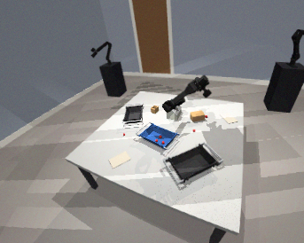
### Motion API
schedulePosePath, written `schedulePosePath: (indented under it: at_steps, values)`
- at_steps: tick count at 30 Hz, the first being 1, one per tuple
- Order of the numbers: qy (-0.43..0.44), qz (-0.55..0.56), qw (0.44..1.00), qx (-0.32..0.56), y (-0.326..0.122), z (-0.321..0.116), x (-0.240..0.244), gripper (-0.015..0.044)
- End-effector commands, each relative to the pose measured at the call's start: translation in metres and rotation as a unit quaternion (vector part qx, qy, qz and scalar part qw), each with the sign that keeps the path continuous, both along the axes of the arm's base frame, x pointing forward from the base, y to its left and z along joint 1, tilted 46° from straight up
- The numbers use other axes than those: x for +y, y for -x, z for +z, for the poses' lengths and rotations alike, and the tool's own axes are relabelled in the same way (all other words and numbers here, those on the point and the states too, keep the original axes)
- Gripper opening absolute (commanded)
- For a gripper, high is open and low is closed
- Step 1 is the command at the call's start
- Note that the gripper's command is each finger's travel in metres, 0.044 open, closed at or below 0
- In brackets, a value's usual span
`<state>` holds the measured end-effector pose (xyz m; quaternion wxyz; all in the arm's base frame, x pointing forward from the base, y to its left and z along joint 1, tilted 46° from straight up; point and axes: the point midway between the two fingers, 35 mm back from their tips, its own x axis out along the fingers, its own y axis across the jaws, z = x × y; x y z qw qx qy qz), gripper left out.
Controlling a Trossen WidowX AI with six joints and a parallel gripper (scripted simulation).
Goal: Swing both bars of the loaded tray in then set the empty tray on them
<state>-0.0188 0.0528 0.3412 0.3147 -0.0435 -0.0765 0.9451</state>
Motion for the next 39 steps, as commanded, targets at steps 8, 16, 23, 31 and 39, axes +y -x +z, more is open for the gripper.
schedulePosePath:
  at_steps: [8,16,23,31,39]
  values:
    - [0.001,-0.003,1.000,-0.002,0.001,0.000,0.000,0.0190]
    - [0.065,-0.109,0.990,-0.060,0.029,0.011,0.019,0.0085]
    - [0.150,-0.228,0.959,-0.078,0.041,0.012,0.065,0.0085]
    - [0.257,-0.344,0.901,-0.070,0.024,0.004,0.127,0.0085]
    - [0.368,-0.446,0.816,-0.017,-0.034,-0.016,0.187,0.0085]
